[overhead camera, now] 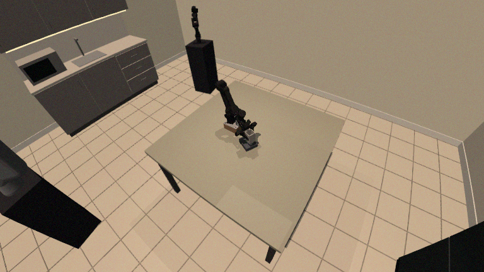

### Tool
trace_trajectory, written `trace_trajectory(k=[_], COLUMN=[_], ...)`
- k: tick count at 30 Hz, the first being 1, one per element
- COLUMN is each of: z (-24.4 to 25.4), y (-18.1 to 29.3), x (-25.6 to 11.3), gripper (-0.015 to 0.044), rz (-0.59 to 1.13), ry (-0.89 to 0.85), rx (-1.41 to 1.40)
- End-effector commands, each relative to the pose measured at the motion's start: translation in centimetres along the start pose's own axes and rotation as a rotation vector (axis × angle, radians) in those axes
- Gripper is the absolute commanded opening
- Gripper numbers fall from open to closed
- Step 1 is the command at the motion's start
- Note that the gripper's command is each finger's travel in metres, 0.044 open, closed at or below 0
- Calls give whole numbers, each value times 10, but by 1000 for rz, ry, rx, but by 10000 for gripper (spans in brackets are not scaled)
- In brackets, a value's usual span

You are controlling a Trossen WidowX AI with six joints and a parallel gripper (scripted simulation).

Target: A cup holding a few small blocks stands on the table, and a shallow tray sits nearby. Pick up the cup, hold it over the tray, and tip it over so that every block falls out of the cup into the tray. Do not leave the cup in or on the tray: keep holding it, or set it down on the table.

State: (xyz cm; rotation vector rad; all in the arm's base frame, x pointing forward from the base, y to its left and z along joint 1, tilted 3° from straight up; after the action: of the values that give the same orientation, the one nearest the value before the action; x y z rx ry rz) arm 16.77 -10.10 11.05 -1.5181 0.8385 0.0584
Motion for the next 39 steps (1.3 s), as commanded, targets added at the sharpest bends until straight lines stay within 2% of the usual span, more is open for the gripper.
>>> trace_trajectory(k=[1, 39], z=[-1, 0], y=[0, 1], x=[-1, 6], gripper=[0, 0], rz=[-7, -11], ry=[11, 7], rx=[80, 910])
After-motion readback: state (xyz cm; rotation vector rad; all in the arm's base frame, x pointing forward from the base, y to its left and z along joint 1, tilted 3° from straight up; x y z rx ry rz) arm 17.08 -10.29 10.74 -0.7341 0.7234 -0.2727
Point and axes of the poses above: the point midway between the two fingers, 35 mm back from their tips, its own x axis out along the fingers, its own z axis across the jaws, y = z × x, the point moved 10 cm from there along -x, back along the fingers, and after that the axes turned 12 degrees about -x, right-handed, at the moved point
